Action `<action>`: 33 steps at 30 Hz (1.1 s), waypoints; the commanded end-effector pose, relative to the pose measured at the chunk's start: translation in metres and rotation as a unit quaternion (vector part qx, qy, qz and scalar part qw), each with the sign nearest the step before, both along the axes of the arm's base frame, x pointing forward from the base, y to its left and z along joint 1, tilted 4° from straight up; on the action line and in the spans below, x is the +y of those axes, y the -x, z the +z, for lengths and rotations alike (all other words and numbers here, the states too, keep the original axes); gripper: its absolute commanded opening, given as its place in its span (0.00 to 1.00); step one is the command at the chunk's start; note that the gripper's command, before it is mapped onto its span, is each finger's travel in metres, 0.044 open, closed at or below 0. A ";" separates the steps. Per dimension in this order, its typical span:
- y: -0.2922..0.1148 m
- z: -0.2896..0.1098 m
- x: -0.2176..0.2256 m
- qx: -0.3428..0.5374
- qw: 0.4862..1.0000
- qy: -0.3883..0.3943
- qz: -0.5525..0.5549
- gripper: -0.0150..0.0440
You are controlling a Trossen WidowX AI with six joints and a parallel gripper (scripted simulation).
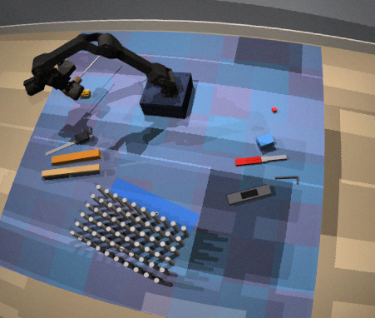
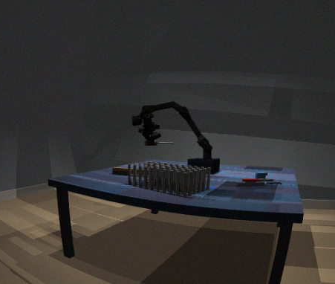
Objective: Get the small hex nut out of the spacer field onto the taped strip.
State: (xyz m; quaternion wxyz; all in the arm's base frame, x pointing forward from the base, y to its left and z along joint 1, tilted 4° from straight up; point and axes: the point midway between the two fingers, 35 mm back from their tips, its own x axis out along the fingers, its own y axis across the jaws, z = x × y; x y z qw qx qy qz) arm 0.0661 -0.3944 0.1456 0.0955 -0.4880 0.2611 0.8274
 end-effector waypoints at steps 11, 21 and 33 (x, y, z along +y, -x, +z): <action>0.001 -0.006 -0.005 0.003 1.000 0.007 -0.008 0.25; 0.000 -0.017 -0.007 0.003 1.000 0.007 -0.008 0.25; 0.000 -0.030 -0.010 0.003 1.000 0.007 -0.008 0.25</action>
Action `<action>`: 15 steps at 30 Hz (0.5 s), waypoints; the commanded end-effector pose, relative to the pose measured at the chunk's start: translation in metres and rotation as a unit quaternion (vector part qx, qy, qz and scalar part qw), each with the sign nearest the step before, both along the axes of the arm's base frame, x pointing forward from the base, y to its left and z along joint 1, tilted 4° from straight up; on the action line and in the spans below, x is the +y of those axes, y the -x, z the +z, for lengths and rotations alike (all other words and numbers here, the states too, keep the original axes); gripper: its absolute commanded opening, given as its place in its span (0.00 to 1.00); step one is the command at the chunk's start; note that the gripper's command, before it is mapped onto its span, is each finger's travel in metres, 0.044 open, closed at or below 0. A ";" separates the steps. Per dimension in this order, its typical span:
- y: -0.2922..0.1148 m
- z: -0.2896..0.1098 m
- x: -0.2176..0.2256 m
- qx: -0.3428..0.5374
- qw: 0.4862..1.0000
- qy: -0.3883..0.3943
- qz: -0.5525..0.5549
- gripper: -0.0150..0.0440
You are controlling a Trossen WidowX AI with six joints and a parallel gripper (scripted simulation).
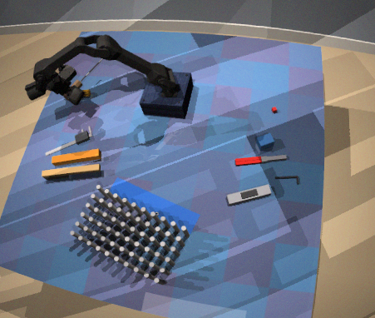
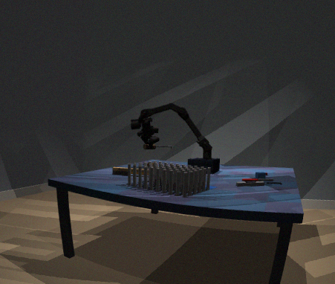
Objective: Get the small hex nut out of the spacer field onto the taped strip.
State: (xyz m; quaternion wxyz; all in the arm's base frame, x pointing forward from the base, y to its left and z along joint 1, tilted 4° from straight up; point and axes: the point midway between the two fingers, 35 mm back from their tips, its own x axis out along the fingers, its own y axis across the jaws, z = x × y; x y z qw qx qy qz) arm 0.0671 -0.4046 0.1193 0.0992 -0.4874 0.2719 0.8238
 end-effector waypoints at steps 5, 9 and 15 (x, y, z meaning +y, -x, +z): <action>0.001 -0.009 -0.001 0.004 1.000 -0.001 0.001 0.25; 0.001 -0.013 -0.002 0.004 1.000 -0.001 0.001 0.25; 0.001 -0.019 -0.003 0.004 1.000 -0.001 0.001 0.25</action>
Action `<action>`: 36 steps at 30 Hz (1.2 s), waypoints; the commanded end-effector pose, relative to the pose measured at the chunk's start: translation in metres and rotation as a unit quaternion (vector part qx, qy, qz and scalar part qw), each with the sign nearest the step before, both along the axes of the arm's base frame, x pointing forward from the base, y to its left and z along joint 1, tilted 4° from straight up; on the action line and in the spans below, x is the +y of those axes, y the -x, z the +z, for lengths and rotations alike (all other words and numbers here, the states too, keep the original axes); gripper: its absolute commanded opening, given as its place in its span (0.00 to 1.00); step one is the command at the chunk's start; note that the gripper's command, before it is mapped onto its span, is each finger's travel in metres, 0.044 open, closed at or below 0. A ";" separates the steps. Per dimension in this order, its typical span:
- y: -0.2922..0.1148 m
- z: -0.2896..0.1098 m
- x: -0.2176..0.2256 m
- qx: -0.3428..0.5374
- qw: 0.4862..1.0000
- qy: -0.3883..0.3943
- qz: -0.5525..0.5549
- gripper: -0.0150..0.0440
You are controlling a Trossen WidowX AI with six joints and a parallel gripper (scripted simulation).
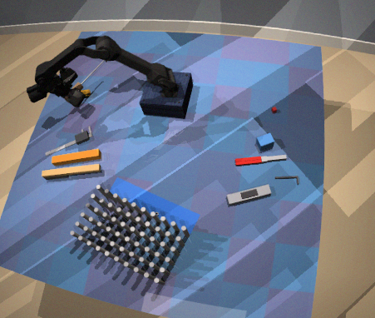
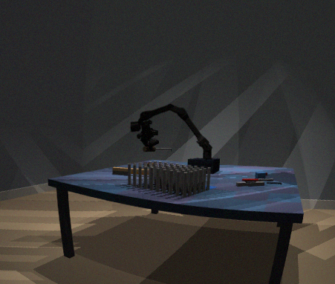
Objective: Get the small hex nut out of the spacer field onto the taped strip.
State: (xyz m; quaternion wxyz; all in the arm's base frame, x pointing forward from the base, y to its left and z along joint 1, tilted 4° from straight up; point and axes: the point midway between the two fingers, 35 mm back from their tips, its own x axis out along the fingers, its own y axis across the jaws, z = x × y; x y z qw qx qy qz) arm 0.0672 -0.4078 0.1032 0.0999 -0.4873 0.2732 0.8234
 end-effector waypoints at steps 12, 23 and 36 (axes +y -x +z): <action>0.002 -0.016 -0.002 0.005 1.000 -0.002 0.002 0.25; 0.002 -0.028 -0.003 0.005 1.000 -0.002 0.002 0.25; 0.002 -0.042 -0.004 0.005 1.000 -0.002 0.002 0.25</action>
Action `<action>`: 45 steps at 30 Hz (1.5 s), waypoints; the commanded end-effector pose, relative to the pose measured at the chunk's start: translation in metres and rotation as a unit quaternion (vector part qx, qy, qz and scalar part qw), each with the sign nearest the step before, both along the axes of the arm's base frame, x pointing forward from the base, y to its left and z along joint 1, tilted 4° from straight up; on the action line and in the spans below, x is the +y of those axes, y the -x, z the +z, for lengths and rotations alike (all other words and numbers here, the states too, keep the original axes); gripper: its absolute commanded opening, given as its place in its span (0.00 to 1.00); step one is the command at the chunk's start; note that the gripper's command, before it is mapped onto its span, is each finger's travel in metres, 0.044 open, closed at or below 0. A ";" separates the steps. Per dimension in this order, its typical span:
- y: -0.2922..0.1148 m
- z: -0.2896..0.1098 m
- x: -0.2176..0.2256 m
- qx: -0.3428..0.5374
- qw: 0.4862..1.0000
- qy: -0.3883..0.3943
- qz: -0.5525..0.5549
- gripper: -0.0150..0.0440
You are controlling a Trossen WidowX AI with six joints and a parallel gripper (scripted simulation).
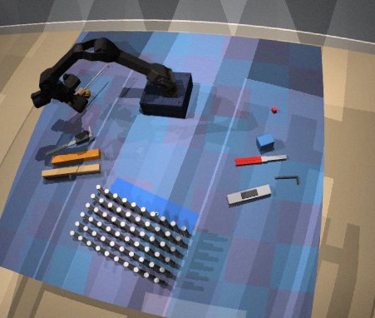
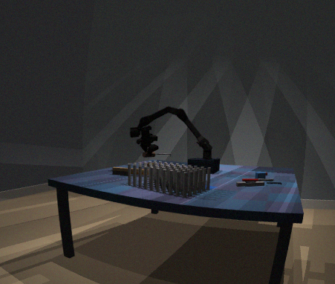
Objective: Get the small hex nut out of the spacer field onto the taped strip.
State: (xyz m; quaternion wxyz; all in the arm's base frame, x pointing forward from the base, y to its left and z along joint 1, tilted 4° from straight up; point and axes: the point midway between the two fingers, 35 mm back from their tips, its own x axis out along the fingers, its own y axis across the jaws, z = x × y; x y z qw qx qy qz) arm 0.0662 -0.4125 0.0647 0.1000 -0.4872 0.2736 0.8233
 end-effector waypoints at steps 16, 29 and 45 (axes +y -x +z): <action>0.002 -0.020 0.000 0.005 1.000 -0.002 0.002 0.25; 0.004 -0.034 0.000 0.005 1.000 -0.002 0.002 0.25; 0.005 -0.051 0.001 0.005 1.000 -0.002 0.002 0.25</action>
